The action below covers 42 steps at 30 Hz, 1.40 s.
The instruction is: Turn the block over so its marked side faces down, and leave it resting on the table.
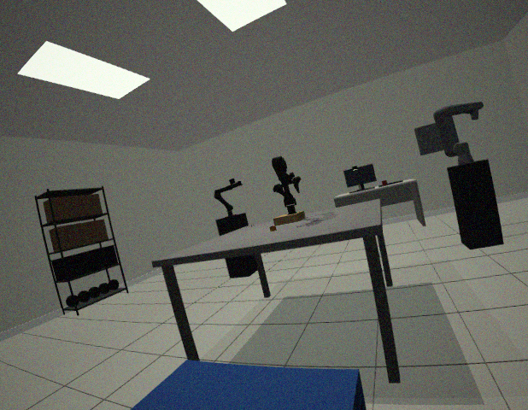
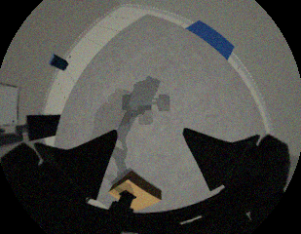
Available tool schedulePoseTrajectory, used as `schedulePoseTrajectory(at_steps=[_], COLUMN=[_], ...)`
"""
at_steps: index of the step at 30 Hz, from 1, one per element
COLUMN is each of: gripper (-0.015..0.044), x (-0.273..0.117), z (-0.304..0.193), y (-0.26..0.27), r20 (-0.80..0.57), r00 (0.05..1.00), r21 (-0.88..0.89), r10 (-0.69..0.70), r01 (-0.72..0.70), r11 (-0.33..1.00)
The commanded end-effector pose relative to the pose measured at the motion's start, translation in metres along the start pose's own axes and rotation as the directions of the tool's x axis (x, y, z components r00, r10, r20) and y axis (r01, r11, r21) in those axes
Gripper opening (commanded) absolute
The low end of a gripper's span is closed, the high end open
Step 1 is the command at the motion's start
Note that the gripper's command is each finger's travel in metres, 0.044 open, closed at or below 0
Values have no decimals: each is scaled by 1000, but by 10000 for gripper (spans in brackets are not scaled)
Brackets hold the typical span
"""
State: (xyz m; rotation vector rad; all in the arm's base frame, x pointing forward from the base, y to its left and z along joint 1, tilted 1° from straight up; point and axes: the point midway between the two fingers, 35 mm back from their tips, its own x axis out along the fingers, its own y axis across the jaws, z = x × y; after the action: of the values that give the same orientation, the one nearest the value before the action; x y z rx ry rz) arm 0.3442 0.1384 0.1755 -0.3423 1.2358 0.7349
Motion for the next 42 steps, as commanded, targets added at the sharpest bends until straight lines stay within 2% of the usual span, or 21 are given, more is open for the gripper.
schedulePoseTrajectory(at_steps=[1,6,8,14,18,42], gripper=[440,440,440,440,440,440], x=[23,39,43,46,77,101], z=[-31,-81,-97,-100,-107,-112], y=[-60,-136,-154,-157,-164,-171], r20=[-109,-252,-291,-296,-296,-296], r00=[991,956,943,941,942,942], r21=[251,545,606,613,613,613], r10=[-73,-149,-160,-161,-162,-162], r01=[99,268,311,317,317,317], r11=[963,795,732,724,724,724])
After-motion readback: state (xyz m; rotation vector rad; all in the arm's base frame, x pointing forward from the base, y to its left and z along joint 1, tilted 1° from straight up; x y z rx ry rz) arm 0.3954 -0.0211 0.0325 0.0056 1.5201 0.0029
